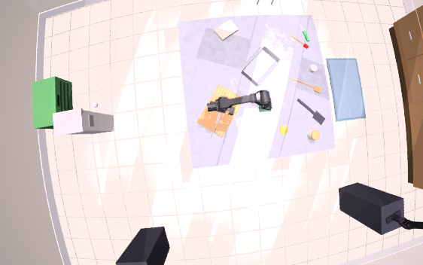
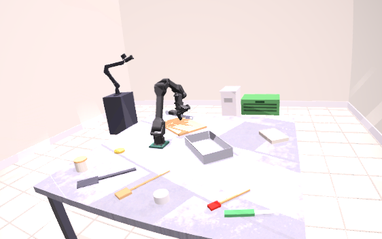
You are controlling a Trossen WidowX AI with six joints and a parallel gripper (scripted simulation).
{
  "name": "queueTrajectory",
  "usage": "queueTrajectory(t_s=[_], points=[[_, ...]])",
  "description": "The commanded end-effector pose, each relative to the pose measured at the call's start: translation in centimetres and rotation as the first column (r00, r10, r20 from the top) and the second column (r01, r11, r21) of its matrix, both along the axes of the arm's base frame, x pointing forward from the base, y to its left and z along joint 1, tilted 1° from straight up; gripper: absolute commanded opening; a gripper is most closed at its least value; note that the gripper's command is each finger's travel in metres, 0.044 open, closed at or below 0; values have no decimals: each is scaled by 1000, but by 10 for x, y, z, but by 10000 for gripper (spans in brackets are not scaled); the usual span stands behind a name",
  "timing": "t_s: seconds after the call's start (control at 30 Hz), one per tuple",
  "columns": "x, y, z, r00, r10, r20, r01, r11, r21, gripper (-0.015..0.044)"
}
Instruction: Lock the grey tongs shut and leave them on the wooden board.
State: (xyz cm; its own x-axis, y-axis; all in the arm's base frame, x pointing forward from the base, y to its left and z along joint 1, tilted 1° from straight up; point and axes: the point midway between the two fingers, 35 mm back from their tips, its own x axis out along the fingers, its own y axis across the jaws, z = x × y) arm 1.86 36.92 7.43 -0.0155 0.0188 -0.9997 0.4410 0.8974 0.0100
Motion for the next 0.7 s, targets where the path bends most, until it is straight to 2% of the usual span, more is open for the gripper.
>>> queueTrajectory(t_s=[0.0, 0.07, 0.67], points=[[1, 1, -3, 1000, -6, 5, 6, 1000, 4, -150], [1, 1, -3, 1000, -6, 5, 6, 1000, 4, -150], [0, -1, -2, 1000, 0, 0, 0, 1000, -1, 323]])
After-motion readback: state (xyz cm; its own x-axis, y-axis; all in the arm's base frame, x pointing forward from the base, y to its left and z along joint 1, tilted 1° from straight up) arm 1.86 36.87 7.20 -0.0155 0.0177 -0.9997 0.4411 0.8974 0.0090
